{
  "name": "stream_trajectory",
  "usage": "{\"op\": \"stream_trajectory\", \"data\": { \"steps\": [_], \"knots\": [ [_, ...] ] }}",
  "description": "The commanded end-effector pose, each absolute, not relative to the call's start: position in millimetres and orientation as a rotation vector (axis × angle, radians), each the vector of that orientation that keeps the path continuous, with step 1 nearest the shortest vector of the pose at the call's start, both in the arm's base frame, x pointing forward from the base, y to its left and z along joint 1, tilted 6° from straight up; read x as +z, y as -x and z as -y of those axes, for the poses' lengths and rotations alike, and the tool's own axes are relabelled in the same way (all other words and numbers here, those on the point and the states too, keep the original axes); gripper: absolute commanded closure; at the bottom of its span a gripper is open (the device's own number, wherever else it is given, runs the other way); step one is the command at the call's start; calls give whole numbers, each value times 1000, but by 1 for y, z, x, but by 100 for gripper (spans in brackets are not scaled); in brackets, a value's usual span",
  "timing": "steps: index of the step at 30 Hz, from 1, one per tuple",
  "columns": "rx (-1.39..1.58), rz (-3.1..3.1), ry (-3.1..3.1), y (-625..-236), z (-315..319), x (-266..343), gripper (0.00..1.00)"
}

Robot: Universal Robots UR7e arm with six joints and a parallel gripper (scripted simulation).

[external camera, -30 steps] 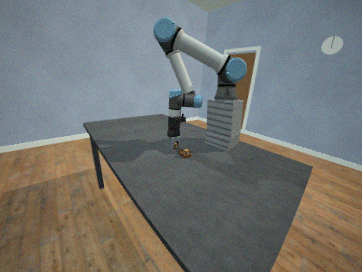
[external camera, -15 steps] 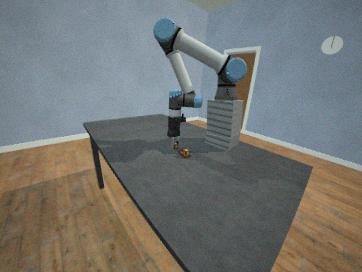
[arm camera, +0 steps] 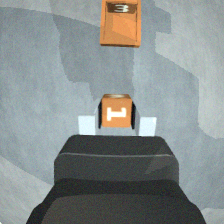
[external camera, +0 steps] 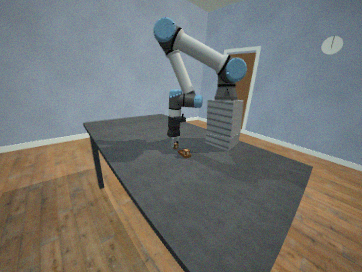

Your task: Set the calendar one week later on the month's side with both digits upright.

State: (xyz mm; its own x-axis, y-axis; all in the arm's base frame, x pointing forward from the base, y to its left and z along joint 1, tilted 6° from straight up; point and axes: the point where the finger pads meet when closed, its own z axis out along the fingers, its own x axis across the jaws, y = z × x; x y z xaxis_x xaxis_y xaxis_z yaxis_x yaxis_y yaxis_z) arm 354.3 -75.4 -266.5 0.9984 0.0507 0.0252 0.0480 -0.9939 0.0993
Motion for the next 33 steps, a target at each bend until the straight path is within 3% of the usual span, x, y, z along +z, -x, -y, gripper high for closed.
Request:
{"op": "stream_trajectory", "data": {
  "steps": [1, 33],
  "knots": [
    [44, -75, -3041, -355, 76, -266, 43],
    [44, -75, -3041, -352, 69, -195, 43]
  ]
}}
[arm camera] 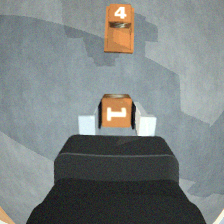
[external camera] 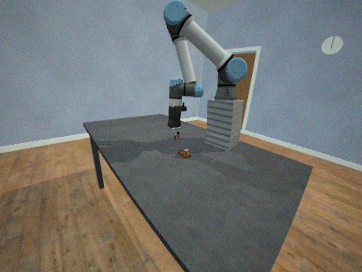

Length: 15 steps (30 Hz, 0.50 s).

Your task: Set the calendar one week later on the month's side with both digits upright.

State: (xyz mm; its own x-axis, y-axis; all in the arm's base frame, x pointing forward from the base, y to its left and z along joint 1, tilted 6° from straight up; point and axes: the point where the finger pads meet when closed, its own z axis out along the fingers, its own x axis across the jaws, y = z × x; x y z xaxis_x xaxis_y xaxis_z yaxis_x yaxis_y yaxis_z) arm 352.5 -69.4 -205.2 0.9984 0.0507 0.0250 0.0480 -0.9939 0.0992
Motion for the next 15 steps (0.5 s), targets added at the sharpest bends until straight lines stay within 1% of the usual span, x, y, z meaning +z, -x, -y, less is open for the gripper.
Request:
{"op": "stream_trajectory", "data": {
  "steps": [1, 15],
  "knots": [
    [44, -75, -3041, -352, 68, -192, 43],
    [44, -75, -3041, -352, 66, -168, 43]
  ]
}}
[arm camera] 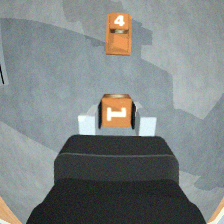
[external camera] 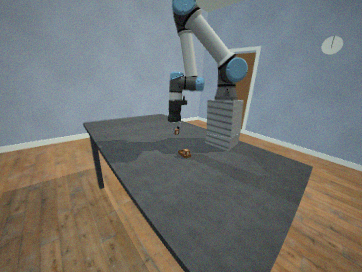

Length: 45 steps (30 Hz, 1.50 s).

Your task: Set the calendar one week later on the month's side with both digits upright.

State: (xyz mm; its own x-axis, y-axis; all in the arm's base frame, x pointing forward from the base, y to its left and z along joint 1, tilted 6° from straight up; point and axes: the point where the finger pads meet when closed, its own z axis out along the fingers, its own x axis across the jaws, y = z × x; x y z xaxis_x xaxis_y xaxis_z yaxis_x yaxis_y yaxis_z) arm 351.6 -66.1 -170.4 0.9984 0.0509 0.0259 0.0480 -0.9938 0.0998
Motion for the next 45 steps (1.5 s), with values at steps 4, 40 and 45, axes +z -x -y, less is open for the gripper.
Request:
{"op": "stream_trajectory", "data": {
  "steps": [4, 40, 45],
  "knots": [
    [44, -75, -3041, -352, 66, -167, 43],
    [46, -42, -3042, -348, -24, -165, 43],
    [46, -42, -3042, -348, -24, -166, 43]
  ]
}}
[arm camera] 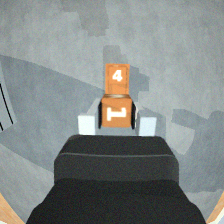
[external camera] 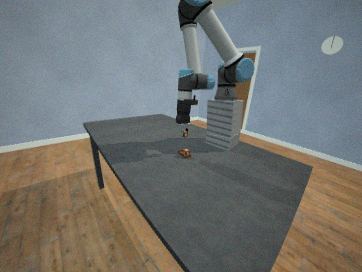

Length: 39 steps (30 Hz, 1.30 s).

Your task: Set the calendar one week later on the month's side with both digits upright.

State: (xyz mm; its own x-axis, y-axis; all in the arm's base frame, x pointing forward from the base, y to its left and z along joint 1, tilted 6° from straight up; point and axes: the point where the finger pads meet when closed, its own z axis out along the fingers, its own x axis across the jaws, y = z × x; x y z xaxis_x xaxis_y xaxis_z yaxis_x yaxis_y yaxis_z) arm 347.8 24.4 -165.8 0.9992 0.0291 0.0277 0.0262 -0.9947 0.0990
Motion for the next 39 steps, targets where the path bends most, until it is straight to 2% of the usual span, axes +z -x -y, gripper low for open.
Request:
{"op": "stream_trajectory", "data": {
  "steps": [1, 28, 39],
  "knots": [
    [46, -42, -3042, -348, -24, -167, 43],
    [45, -42, -3042, -351, -19, -225, 43],
    [45, -42, -3042, -352, -19, -231, 43]
  ]
}}
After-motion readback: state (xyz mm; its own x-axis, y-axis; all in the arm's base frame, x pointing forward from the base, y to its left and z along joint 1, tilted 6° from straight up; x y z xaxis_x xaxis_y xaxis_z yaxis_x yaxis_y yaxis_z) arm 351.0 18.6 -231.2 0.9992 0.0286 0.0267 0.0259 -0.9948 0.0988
